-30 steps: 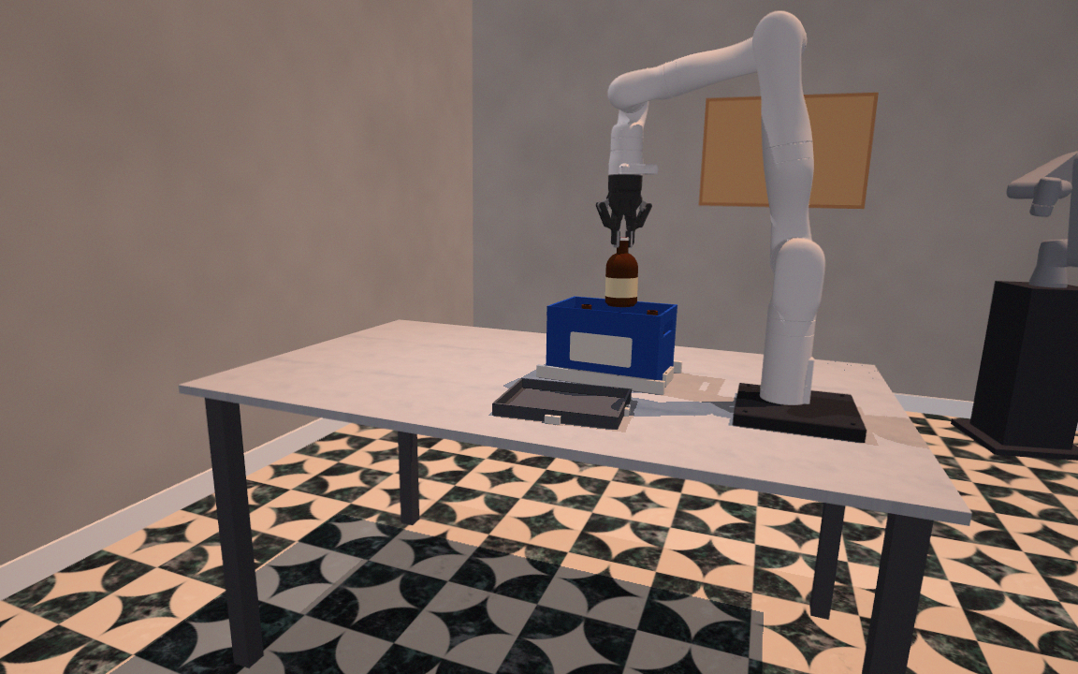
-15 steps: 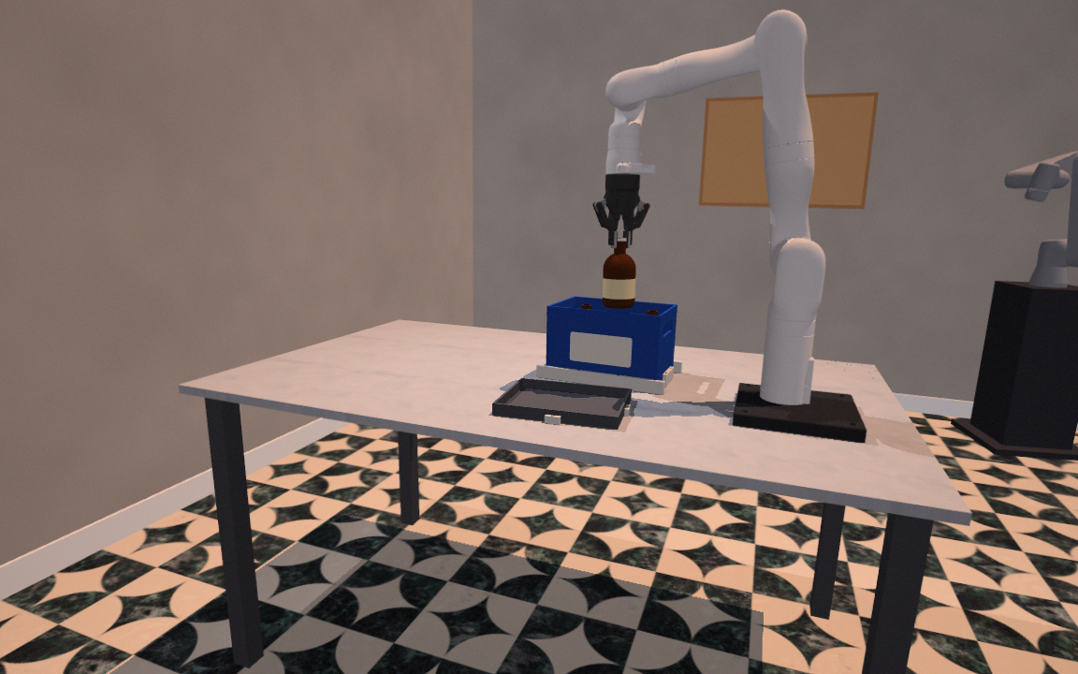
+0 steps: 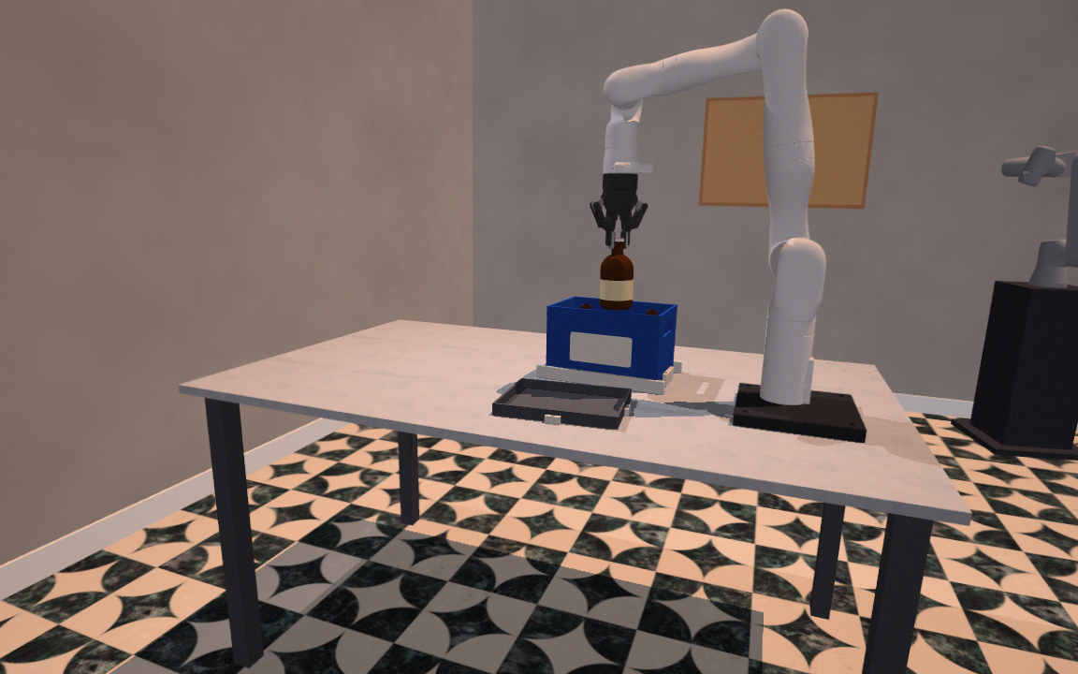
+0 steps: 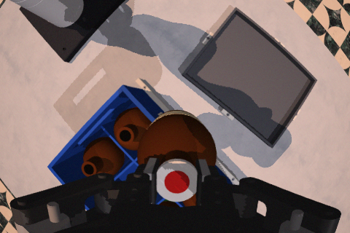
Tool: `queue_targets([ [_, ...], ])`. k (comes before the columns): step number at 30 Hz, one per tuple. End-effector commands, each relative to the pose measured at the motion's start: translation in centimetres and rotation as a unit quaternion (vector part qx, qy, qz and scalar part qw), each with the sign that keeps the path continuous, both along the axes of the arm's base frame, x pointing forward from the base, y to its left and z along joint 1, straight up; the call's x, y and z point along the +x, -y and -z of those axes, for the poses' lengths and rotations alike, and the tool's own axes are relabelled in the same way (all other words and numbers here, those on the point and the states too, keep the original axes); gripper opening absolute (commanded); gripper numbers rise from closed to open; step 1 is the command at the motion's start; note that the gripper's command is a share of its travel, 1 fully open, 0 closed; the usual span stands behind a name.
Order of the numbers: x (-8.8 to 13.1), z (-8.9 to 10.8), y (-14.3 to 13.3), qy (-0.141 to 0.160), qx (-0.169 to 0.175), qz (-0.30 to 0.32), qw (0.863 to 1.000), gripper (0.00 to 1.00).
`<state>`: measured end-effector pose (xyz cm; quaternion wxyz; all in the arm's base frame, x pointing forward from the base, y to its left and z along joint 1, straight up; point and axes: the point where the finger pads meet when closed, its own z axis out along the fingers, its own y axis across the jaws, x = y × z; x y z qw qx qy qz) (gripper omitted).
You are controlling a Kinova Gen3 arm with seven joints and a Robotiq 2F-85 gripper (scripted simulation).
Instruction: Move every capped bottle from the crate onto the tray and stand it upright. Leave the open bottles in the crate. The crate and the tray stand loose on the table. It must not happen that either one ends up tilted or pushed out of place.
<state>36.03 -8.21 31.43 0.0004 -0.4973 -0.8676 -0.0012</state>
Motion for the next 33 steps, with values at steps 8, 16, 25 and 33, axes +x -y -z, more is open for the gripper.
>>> queue_targets([
  [8, 0.5, -0.1, -2.2, 0.003, -0.004, -0.002, 1.0, 0.0],
  [16, 0.6, 0.0, -3.1, 0.002, -0.002, -0.001, 1.0, 0.0],
  [25, 1.0, 0.0, -4.8, 0.003, -0.004, -0.002, 1.0, 0.0],
  [33, 1.1, 0.0, -5.8, 0.001, -0.002, -0.001, 1.0, 0.0],
])
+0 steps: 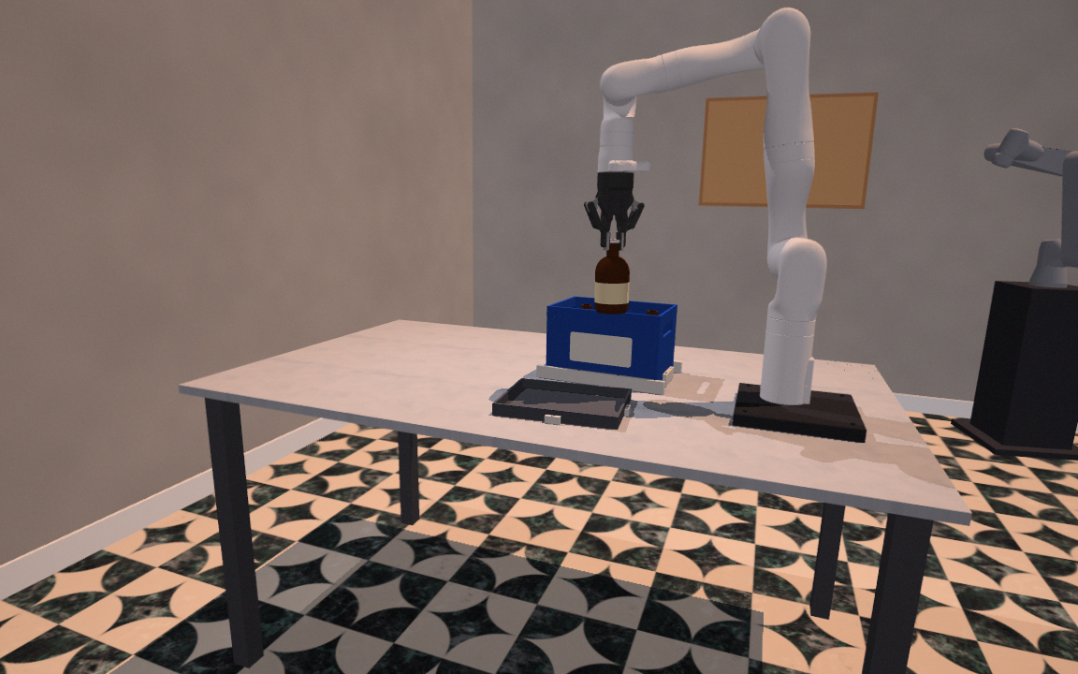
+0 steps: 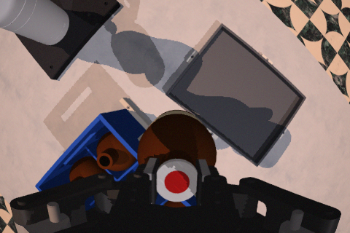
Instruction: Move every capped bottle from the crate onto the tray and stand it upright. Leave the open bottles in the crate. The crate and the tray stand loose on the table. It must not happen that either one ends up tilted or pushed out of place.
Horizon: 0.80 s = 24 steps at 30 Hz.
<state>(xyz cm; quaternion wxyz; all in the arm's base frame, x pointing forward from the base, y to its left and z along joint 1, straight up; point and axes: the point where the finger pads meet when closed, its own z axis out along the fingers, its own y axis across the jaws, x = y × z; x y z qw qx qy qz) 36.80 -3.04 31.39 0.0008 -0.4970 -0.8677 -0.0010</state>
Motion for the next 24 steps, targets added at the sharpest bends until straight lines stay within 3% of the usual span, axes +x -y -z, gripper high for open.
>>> queue_targets([
  [1, 0.4, -0.1, -0.8, 0.002, -0.002, -0.001, 1.0, 0.0],
  [24, 1.3, 0.0, -4.6, 0.003, -0.003, -0.001, 1.0, 0.0],
])
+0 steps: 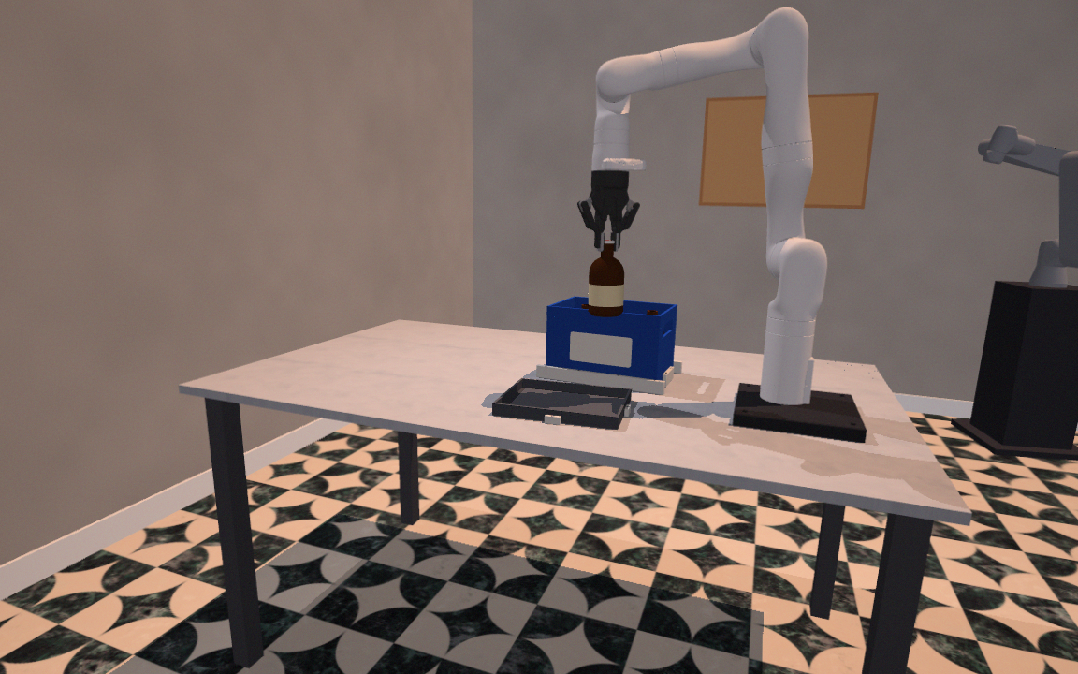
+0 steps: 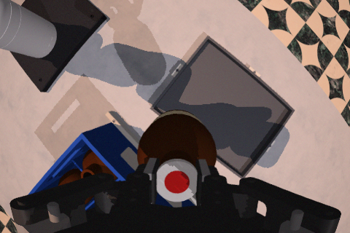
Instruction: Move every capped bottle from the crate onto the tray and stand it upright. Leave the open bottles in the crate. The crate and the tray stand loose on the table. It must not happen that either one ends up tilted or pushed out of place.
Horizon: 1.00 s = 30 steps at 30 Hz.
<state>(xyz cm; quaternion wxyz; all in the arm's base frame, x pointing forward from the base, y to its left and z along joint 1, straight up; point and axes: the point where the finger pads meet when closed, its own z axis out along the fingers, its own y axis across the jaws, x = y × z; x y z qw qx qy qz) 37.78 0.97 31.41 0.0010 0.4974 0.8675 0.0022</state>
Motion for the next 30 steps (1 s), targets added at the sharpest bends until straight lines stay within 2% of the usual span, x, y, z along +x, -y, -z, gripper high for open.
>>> queue_targets([
  [1, 0.3, 0.0, -0.8, 0.001, -0.004, -0.002, 1.0, 0.0],
  [30, 1.1, 0.0, -5.1, 0.002, -0.002, -0.001, 1.0, 0.0],
])
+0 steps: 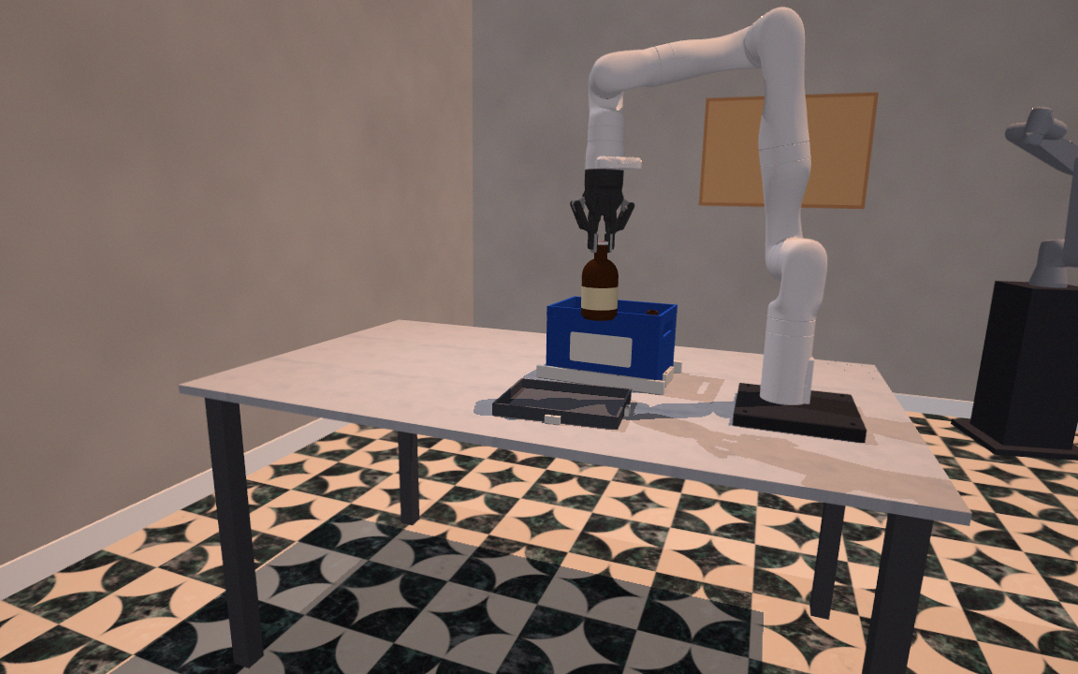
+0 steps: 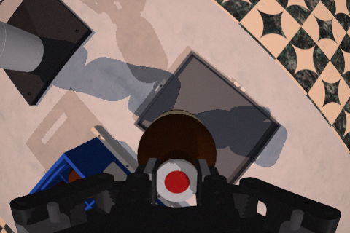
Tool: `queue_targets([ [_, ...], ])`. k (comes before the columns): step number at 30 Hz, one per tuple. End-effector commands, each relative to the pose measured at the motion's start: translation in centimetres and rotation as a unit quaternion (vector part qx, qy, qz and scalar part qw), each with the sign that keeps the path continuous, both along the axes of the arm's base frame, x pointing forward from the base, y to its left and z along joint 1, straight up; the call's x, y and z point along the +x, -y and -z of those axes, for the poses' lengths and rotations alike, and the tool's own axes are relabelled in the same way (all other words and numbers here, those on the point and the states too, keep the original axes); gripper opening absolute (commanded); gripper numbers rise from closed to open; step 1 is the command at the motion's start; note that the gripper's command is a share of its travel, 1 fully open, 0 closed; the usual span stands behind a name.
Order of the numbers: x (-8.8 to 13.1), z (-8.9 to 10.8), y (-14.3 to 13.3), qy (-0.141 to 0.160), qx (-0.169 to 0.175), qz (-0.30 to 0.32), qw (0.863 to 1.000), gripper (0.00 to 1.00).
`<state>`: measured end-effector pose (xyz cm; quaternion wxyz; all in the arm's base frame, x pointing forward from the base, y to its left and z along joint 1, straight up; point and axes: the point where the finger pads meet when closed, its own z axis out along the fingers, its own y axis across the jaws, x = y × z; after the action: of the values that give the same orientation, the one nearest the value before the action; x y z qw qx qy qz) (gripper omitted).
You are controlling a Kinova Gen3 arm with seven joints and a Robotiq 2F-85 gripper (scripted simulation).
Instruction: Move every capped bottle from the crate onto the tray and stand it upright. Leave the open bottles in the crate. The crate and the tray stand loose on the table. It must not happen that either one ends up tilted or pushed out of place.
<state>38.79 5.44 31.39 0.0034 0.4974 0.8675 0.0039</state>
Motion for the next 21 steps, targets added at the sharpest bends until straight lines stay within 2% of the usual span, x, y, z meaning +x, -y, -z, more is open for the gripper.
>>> queue_targets([
  [1, 0.1, 0.0, -0.8, -0.001, -0.003, -0.001, 1.0, 0.0],
  [21, 0.6, 0.0, -3.5, -0.001, -0.004, -0.001, 1.0, 0.0],
])
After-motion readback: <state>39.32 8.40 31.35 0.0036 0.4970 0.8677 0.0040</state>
